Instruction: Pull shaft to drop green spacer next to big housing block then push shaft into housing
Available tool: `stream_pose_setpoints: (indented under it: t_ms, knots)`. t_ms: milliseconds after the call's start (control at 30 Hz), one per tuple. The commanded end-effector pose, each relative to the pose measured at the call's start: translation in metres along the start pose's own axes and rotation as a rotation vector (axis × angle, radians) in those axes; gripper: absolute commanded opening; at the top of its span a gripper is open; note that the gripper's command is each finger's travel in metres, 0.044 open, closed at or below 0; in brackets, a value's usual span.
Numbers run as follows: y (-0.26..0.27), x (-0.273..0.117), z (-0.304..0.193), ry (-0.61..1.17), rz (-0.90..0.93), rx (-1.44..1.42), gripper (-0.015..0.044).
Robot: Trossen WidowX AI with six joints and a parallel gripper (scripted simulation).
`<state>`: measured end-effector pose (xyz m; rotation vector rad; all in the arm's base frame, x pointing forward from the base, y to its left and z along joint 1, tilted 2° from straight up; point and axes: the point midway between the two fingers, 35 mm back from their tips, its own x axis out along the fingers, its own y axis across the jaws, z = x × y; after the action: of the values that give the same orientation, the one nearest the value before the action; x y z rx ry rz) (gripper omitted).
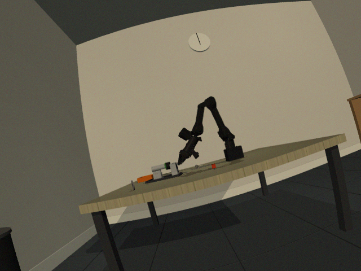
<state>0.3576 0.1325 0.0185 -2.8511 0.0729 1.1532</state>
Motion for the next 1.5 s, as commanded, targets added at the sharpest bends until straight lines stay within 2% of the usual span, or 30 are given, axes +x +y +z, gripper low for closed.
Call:
stream_pose_setpoints:
  t_ms: [0, 767, 1367, 1467]
  knots:
    - [-0.001, 0.0, -0.001, 0.001, -0.004, -0.002, 0.044]
    - [-0.001, 0.001, -0.001, 0.001, -0.004, -0.002, 0.044]
    - [-0.001, 0.018, -0.001, 0.002, -0.004, -0.002, 0.044]
    - [0.0, 0.017, 0.001, -0.002, 0.001, -0.002, 0.0361]
